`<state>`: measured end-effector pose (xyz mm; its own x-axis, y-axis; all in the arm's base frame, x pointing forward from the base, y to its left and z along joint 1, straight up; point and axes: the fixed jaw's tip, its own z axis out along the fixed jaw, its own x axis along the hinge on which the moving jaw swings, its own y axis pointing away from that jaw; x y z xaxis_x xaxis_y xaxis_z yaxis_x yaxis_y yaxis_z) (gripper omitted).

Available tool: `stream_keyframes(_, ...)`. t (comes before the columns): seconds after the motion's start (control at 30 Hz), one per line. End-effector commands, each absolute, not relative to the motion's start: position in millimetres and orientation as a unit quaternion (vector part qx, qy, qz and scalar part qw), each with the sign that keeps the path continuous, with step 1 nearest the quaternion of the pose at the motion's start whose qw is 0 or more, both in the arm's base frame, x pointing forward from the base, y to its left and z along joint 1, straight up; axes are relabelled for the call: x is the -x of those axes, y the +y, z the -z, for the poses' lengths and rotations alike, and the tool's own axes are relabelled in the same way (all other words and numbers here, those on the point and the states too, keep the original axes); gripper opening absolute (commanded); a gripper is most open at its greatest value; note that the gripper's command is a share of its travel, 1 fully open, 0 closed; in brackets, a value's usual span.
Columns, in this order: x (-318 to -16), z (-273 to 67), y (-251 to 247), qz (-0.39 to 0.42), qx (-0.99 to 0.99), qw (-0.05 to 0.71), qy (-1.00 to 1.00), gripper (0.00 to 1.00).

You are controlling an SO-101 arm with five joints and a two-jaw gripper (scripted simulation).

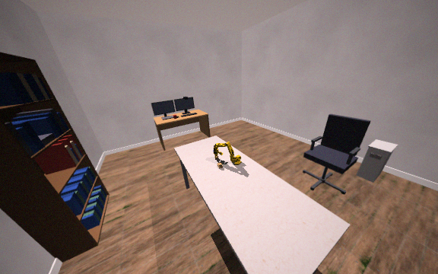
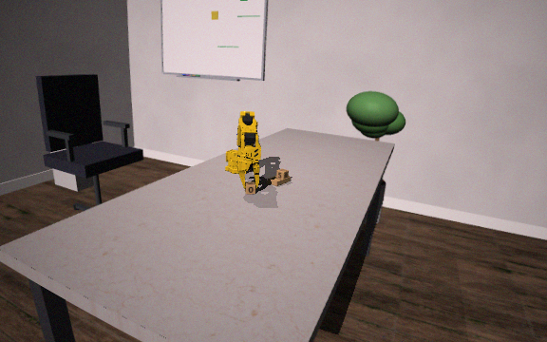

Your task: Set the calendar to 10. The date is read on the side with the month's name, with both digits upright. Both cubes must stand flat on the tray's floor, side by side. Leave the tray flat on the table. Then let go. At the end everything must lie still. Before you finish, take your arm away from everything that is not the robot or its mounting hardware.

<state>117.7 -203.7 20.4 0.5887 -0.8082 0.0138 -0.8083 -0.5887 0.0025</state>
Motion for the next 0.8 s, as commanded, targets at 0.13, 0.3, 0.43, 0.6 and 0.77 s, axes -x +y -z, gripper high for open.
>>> stream_keyframes(0.13,-121,-26,-205,-0.019,-0.891,0.011,-0.454,0.0)
stream_keyframes(0.3,-121,-33,-206,-0.019,-0.891,0.011,-0.454,0.0)
stream_keyframes(0.43,-121,-44,-207,-0.019,-0.891,0.011,-0.454,0.0)
stream_keyframes(0.6,-120,-53,-207,-0.019,-0.891,0.011,-0.454,0.0)
stream_keyframes(0.77,-118,-67,-206,-0.018,-0.891,0.011,-0.454,0.0)
